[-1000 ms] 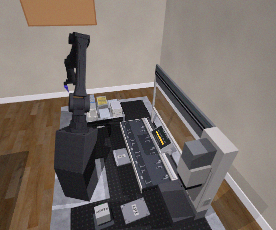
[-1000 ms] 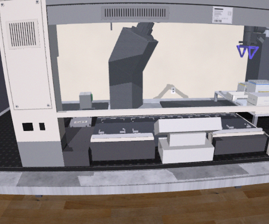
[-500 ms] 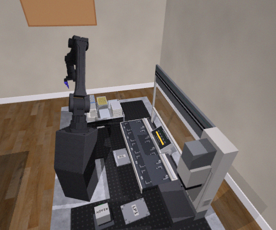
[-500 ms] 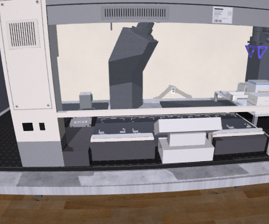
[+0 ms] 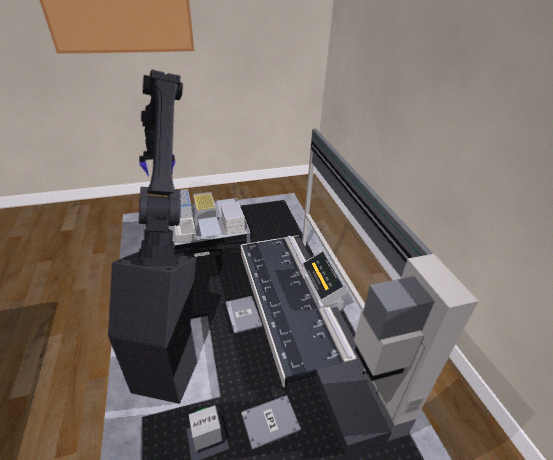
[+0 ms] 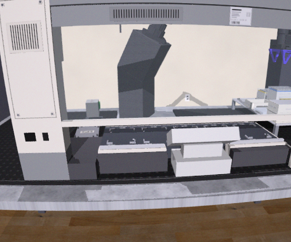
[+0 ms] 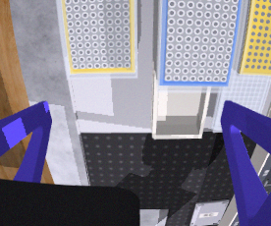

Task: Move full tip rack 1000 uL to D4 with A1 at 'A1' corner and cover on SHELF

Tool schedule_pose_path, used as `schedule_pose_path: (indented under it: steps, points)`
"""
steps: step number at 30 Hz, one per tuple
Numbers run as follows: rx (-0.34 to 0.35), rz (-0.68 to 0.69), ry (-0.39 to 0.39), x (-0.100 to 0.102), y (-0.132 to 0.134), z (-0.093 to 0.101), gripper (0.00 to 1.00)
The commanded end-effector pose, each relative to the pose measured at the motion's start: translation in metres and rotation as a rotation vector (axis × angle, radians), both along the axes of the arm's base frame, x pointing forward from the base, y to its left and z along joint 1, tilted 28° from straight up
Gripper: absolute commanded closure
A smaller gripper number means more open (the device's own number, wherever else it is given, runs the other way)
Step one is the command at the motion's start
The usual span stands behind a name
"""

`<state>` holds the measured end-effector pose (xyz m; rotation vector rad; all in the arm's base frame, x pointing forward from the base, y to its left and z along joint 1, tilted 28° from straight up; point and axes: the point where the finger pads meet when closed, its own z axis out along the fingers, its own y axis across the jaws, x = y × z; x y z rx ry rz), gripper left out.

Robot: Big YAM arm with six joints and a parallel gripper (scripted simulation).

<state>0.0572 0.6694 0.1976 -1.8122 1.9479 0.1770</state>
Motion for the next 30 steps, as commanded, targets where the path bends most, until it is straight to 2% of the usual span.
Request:
schedule_pose_path:
  steps: [1, 4, 6, 7, 9, 12, 13, 16, 17, 24, 25, 26, 30]
  points:
    - [0.07, 0.005, -0.012, 0.026, 0.0, 0.048, 0.0]
    - [0.075, 0.005, -0.014, 0.04, 0.0, 0.055, 0.0]
    - [0.075, 0.005, -0.014, 0.04, 0.0, 0.055, 0.0]
    - [0.032, 0.005, -0.011, 0.046, 0.006, 0.028, 0.0]
    - [0.035, 0.005, -0.012, 0.055, -0.001, 0.036, 0.0]
    - [0.084, 0.005, -0.02, 0.07, -0.002, 0.068, 0.0]
    - [0.084, 0.004, -0.02, 0.07, -0.002, 0.069, 0.0]
    - [0.046, 0.003, -0.017, 0.07, -0.007, 0.048, 0.0]
    - [0.051, 0.008, -0.012, 0.061, -0.002, 0.042, 0.0]
    - [0.051, 0.008, -0.012, 0.061, -0.002, 0.042, 0.0]
    - [0.033, 0.027, -0.014, 0.055, 0.0, 0.032, 0.0]
    - [0.028, 0.025, -0.013, 0.058, 0.004, 0.021, 0.0]
    - [0.02, 0.015, -0.012, 0.066, 0.003, 0.011, 0.0]
